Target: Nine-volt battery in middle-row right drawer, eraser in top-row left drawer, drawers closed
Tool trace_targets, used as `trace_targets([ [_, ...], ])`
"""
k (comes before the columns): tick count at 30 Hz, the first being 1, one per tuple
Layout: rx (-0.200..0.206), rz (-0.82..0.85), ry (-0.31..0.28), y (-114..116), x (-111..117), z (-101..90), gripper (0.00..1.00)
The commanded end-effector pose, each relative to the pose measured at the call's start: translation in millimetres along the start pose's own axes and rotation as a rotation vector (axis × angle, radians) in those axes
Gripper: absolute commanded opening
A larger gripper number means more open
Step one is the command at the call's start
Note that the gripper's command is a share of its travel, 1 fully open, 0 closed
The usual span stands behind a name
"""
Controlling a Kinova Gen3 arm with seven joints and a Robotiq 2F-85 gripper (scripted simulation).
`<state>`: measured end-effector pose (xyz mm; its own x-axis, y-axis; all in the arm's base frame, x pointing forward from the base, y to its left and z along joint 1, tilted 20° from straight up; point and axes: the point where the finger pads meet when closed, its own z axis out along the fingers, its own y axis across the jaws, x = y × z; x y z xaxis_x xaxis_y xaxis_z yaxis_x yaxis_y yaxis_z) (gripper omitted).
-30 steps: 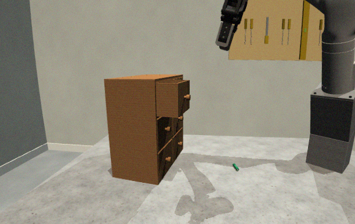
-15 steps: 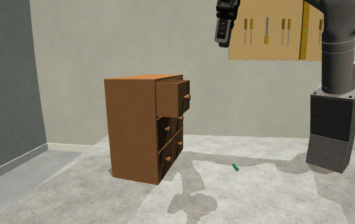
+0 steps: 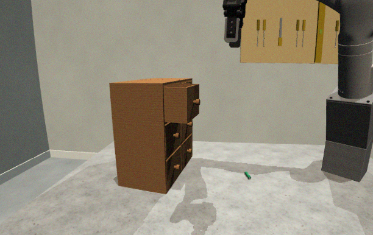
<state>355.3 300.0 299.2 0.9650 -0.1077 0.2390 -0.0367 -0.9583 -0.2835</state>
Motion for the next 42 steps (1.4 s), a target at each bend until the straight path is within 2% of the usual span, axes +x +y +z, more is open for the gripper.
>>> trace_targets([
  [1,0.002,0.007,-0.013,-0.3,1.5,-0.5,1.0],
  [15,0.003,0.007,-0.041,-0.3,1.6,-1.8,1.0],
  [42,0.003,0.007,-0.042,-0.3,1.6,-1.9,1.0],
])
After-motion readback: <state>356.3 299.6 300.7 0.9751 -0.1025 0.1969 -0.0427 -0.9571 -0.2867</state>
